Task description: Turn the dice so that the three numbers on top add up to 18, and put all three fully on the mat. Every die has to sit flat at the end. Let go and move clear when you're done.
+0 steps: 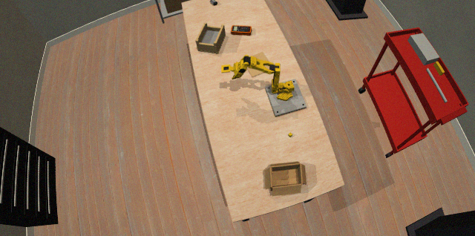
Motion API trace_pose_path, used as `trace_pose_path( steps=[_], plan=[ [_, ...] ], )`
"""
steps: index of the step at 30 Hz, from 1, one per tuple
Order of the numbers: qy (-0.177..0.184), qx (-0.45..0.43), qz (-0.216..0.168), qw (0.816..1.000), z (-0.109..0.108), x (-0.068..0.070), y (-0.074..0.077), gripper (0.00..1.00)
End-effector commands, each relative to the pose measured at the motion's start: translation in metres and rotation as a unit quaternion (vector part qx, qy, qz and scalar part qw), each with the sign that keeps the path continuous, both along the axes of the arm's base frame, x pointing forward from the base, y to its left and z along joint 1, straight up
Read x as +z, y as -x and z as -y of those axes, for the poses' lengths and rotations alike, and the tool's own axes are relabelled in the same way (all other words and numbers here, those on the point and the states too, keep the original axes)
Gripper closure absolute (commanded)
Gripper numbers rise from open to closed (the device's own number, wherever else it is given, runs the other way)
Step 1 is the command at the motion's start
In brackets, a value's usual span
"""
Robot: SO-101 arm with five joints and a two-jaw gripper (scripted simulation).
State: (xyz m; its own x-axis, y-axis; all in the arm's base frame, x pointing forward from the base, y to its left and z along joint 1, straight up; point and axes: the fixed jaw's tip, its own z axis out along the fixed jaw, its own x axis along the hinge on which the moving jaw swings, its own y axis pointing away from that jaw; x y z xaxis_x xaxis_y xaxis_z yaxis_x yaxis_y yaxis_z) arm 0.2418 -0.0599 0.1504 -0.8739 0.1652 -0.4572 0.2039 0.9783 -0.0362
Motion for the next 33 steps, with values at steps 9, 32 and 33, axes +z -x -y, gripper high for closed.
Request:
trace_pose_path(
  steps=[9, 32, 33],
  plan=[
    [0.024, 0.267, 0.004, 0.963, -0.111, -0.001, -0.005, 0.75],
    [0.065, 0.708, 0.032, 0.702, -0.280, -0.005, 0.116, 0.75],
    [0.066, 0.722, 0.034, 0.688, -0.284, -0.005, 0.124, 0.75]
  ],
)
